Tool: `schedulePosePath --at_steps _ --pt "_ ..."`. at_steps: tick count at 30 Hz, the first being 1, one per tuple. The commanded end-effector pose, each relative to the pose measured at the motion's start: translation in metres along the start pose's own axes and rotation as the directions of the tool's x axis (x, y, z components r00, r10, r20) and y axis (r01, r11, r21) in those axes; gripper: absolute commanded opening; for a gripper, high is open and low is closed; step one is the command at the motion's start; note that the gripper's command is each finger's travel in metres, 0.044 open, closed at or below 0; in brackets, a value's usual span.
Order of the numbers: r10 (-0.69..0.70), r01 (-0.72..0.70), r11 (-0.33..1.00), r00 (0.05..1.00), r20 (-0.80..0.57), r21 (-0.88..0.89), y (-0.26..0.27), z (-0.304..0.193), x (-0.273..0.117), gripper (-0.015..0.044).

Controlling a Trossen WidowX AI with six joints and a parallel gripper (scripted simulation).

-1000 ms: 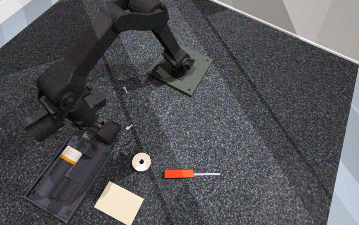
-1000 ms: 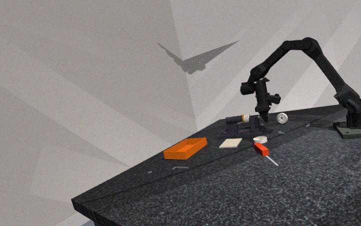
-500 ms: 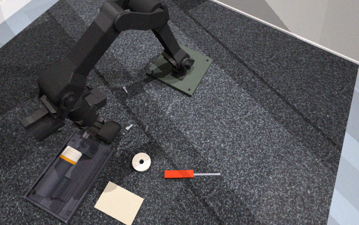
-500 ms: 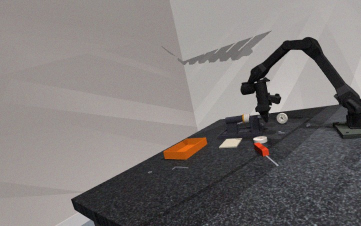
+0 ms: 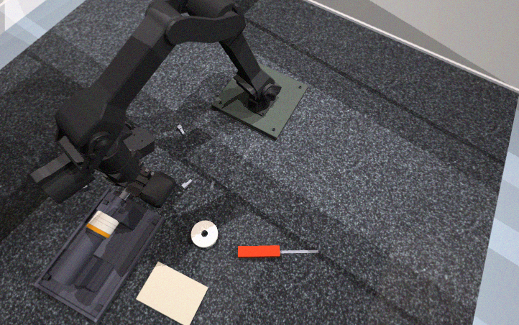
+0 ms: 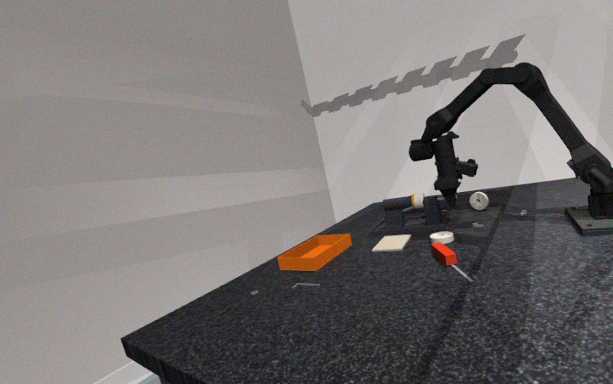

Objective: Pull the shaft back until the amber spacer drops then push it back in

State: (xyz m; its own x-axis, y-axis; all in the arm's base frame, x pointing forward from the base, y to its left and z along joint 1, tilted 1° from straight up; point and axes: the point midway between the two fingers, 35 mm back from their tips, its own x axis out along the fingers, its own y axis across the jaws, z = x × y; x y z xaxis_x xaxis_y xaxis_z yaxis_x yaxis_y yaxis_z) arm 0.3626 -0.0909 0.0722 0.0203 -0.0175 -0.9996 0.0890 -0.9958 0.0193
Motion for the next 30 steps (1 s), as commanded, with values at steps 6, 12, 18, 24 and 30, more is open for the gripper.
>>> schedulePosePath --at_steps 6,12,18,24,30 --pt "-0.001 0.001 1.000 1.000 0.002 -0.003 0.0000 0.0020 0.0000 0.0000" --pt "-0.001 0.001 1.000 1.000 0.003 -0.003 0.0000 0.0026 0.0000 0.0000" --pt "-0.001 0.001 1.000 1.000 0.003 -0.003 0.0000 0.0032 0.0001 0.0000" --pt "-0.001 0.001 1.000 1.000 0.003 -0.003 0.0000 0.0039 0.0001 0.0000" --pt "-0.001 0.001 1.000 1.000 0.003 -0.003 0.0000 0.0045 0.0001 0.0000"
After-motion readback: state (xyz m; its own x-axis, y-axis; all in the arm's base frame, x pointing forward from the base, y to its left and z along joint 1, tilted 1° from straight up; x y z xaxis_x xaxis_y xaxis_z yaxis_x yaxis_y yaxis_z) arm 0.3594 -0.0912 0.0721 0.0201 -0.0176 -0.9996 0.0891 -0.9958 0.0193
